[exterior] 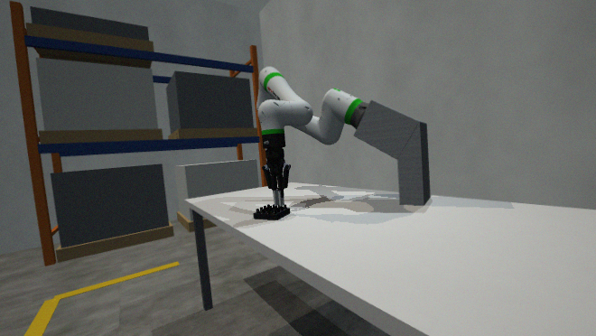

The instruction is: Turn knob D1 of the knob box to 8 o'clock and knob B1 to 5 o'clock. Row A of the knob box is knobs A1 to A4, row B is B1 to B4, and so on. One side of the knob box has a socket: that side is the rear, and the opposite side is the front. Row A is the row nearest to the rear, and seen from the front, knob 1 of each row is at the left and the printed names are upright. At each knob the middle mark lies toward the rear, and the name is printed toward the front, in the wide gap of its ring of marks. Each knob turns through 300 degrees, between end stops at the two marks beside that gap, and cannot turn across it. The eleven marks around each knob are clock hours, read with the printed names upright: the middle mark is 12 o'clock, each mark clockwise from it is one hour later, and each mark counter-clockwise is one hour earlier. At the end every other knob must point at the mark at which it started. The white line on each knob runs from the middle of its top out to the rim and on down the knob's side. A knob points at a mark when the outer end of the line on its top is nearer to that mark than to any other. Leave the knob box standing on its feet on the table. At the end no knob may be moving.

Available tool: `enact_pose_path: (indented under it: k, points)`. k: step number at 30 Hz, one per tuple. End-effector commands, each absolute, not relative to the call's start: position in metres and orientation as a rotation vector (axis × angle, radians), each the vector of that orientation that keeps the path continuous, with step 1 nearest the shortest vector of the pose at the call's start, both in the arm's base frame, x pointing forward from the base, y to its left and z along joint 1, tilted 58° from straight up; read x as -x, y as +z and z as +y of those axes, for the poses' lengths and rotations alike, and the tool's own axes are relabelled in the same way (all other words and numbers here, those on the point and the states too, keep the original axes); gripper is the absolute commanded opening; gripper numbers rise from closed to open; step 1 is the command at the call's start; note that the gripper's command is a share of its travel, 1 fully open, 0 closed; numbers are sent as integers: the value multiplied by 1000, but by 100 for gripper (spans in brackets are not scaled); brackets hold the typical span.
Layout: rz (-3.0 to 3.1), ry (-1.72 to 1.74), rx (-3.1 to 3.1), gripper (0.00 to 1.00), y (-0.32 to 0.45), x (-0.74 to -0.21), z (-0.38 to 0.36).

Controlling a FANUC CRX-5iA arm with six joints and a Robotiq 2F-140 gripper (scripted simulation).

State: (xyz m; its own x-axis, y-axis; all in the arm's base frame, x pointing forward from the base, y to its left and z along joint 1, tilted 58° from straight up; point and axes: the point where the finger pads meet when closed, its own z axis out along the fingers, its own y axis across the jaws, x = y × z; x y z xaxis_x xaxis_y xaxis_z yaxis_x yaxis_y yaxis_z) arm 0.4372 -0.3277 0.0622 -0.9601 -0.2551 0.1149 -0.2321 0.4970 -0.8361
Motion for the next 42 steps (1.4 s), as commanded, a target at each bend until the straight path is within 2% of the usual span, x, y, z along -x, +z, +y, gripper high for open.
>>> enact_pose_path:
  k: [1,30,42]
  points:
    - [2698,-1501,439,12,67,-436,-321]
    - [2698,-1502,445,12,80,-432,-300]
    - [2725,-1570,970,12,82,-431,-297]
